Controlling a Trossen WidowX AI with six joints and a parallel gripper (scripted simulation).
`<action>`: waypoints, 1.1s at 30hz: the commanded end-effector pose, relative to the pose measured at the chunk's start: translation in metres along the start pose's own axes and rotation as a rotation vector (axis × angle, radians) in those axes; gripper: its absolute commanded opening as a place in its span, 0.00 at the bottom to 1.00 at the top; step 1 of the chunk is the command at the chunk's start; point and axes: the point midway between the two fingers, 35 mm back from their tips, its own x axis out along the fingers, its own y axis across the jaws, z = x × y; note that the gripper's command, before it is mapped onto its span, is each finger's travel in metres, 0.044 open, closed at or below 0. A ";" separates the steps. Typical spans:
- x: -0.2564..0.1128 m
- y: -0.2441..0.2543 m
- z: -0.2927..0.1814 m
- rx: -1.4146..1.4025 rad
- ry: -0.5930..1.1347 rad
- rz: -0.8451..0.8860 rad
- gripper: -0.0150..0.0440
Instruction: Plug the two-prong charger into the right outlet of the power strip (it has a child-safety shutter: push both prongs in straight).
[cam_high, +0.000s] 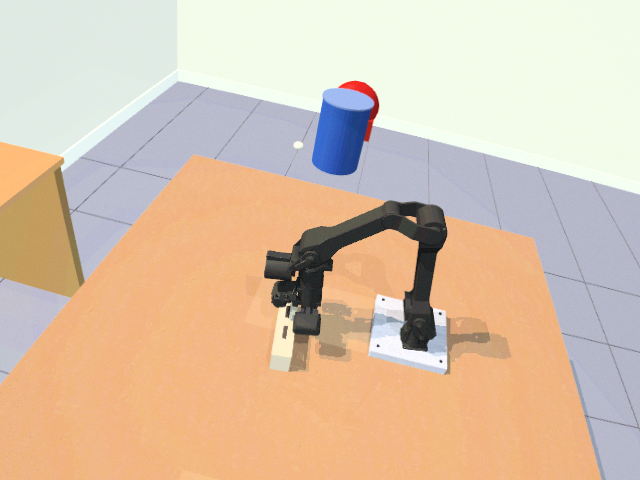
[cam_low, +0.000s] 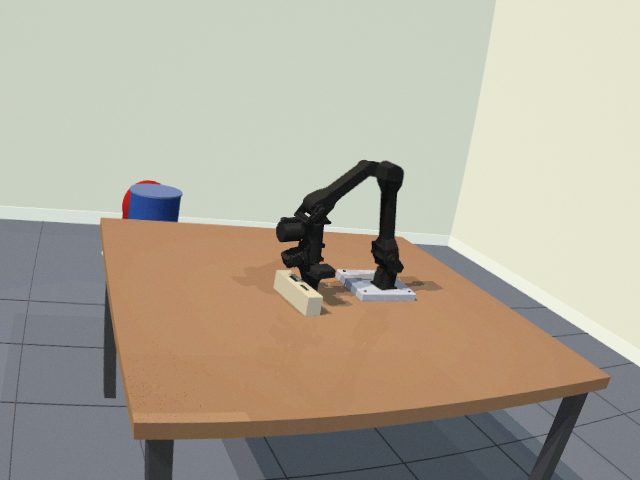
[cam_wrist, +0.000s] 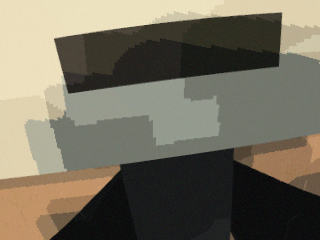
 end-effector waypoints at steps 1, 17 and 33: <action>-0.004 0.000 0.012 0.001 -0.036 0.001 0.25; -0.006 0.000 0.018 0.001 -0.037 0.001 0.25; -0.005 0.000 0.017 0.001 -0.037 0.001 0.25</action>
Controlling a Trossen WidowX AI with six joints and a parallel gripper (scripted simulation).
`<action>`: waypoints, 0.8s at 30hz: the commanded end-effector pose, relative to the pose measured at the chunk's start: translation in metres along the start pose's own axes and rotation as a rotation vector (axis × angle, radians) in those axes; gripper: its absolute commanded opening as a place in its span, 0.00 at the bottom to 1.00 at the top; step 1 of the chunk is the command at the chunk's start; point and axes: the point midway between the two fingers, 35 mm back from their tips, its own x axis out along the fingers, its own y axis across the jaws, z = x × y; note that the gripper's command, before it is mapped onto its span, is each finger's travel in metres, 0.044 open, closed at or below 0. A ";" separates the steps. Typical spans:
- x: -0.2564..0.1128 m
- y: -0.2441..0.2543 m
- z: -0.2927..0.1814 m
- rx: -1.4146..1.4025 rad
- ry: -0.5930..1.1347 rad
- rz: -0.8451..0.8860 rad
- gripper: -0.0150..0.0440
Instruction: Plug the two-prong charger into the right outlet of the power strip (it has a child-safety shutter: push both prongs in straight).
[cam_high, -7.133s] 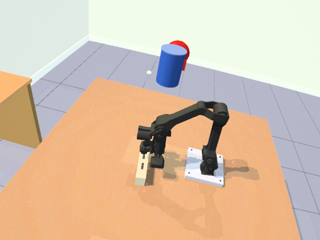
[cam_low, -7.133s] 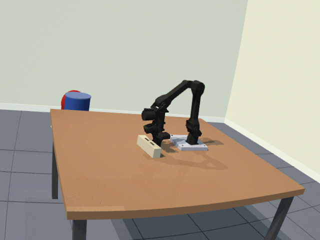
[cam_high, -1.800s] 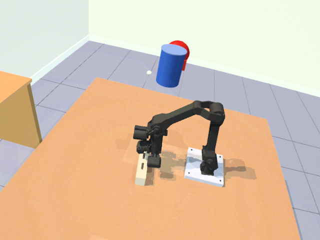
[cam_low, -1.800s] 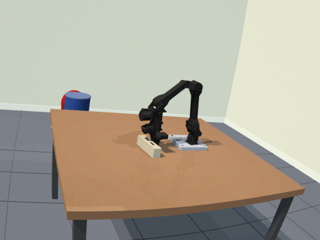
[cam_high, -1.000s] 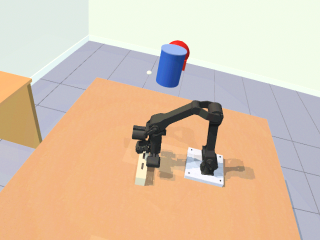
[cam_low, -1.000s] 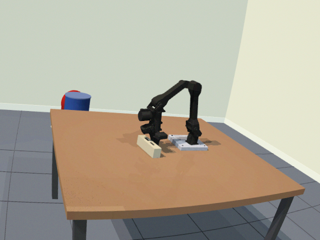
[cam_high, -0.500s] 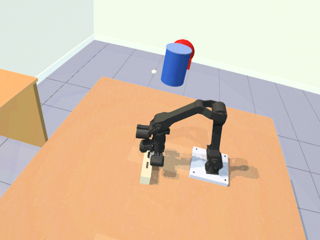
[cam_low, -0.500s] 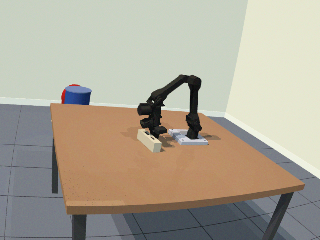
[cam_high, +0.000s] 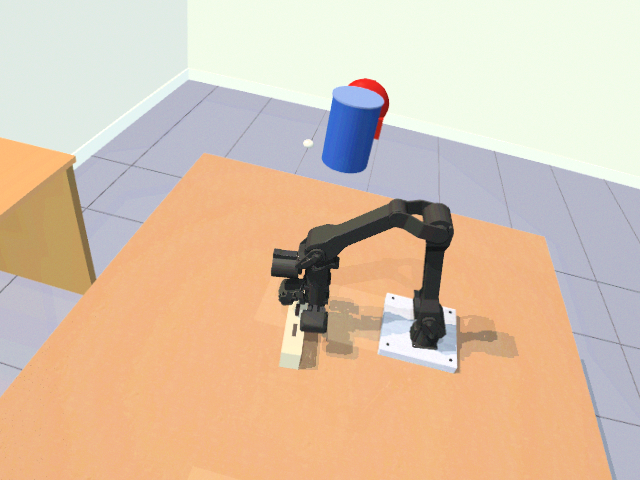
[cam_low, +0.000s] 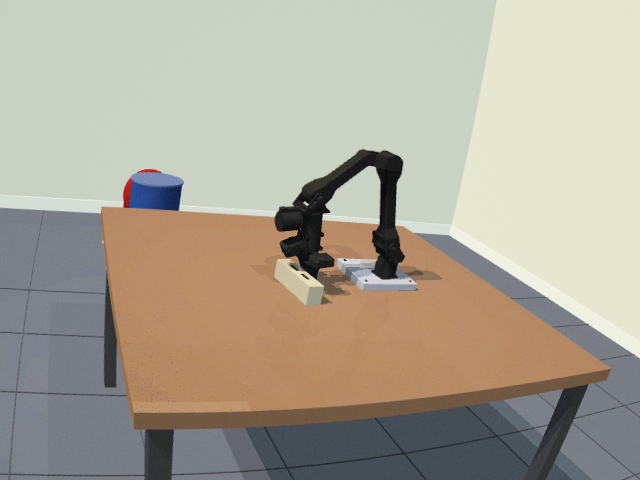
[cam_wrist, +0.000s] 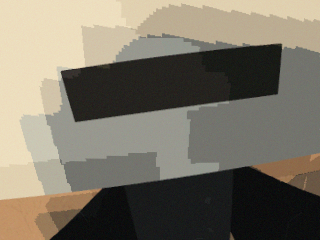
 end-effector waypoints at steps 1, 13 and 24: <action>-0.004 0.000 0.011 -0.001 -0.044 0.002 0.25; -0.003 0.000 0.009 -0.001 -0.044 0.002 0.25; -0.002 0.000 0.008 -0.001 -0.044 0.002 0.25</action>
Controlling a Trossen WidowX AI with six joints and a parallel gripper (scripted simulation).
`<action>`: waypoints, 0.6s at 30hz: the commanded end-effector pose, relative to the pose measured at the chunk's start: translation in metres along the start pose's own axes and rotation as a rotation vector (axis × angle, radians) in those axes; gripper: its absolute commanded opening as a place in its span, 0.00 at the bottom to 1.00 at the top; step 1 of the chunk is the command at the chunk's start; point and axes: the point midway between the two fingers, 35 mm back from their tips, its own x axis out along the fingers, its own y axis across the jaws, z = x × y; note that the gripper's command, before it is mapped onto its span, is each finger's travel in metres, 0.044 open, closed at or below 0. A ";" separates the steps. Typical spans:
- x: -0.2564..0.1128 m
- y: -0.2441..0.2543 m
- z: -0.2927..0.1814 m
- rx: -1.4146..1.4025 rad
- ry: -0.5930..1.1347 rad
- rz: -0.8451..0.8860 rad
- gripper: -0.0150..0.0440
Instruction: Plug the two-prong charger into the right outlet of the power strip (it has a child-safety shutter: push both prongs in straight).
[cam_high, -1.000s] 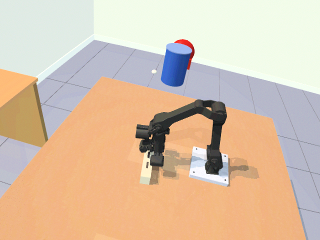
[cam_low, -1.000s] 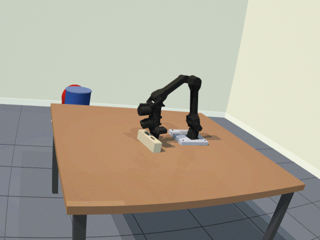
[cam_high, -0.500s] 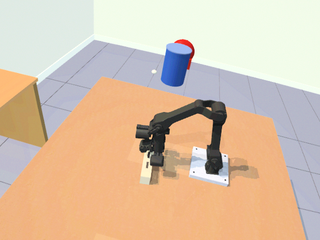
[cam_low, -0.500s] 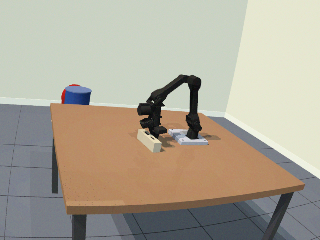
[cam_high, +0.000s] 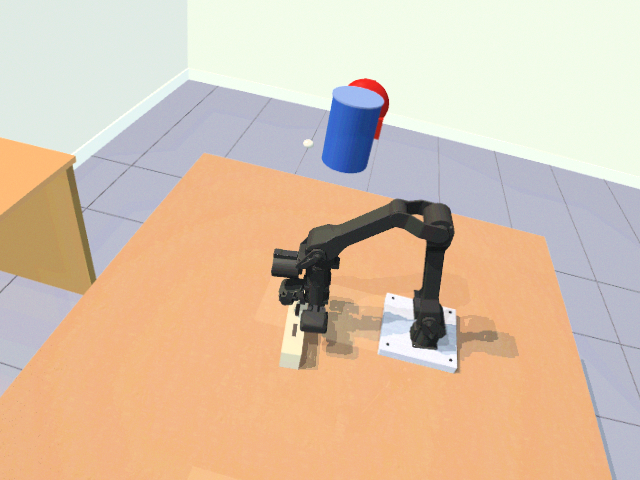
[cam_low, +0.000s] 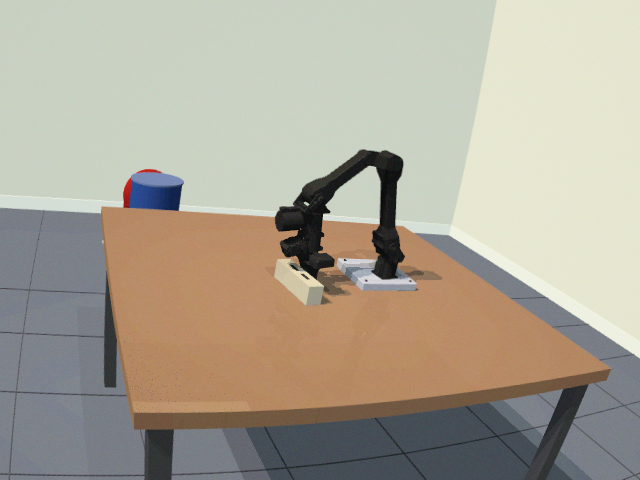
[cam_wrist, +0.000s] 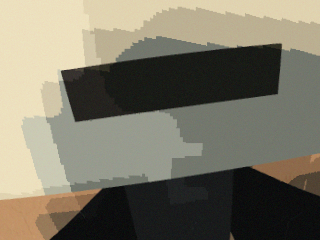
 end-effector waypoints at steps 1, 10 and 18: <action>-0.002 0.000 0.008 -0.001 -0.036 0.002 0.25; 0.000 0.000 0.008 -0.001 -0.036 0.002 0.25; 0.001 0.000 0.008 -0.001 -0.036 0.002 0.25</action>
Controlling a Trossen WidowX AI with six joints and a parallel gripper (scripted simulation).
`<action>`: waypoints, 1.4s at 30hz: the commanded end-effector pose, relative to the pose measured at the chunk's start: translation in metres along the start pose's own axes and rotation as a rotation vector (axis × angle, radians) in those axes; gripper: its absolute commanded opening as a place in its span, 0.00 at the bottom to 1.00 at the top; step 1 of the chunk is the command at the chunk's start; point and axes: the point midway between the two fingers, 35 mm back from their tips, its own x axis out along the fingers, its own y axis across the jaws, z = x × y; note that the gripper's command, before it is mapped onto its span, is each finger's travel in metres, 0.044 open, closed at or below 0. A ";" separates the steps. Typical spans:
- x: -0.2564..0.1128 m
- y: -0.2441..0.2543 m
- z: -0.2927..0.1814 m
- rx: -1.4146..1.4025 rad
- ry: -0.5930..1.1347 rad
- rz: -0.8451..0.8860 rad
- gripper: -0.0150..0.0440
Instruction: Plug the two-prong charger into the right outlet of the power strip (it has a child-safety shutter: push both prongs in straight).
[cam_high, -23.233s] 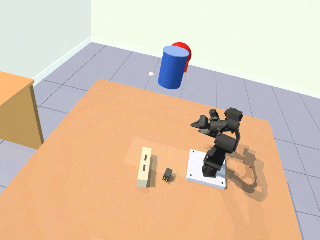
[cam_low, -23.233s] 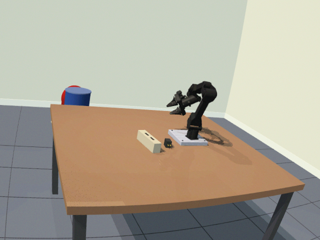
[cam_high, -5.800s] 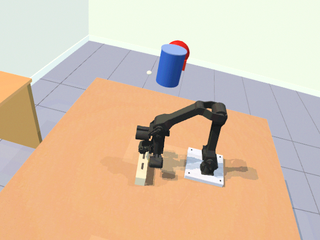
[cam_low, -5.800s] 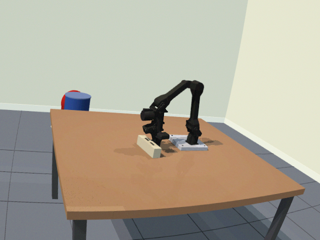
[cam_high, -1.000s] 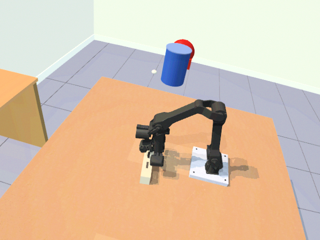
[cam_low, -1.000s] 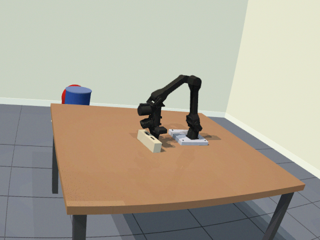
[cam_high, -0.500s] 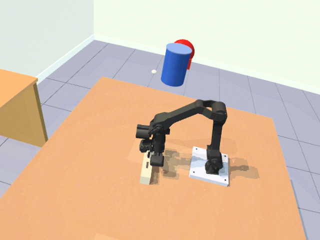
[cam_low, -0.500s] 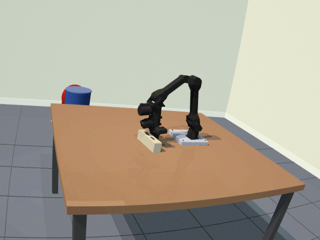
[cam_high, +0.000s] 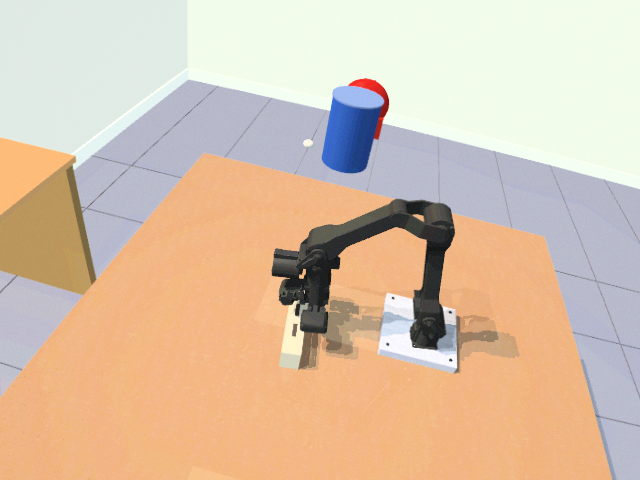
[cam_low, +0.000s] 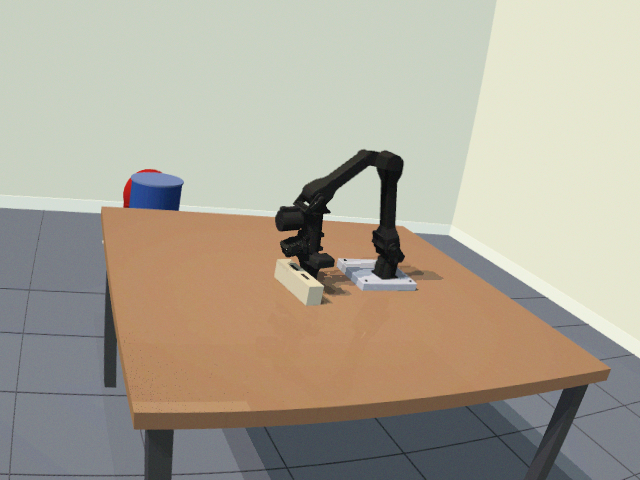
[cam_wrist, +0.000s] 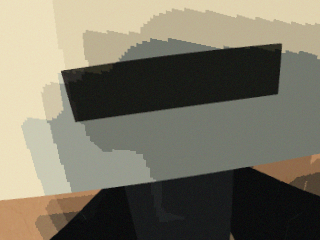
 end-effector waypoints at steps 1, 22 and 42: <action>0.000 0.000 0.008 0.000 -0.035 0.002 0.25; 0.001 0.000 0.000 0.000 -0.001 0.000 0.43; 0.001 0.000 -0.002 0.000 -0.006 0.000 1.00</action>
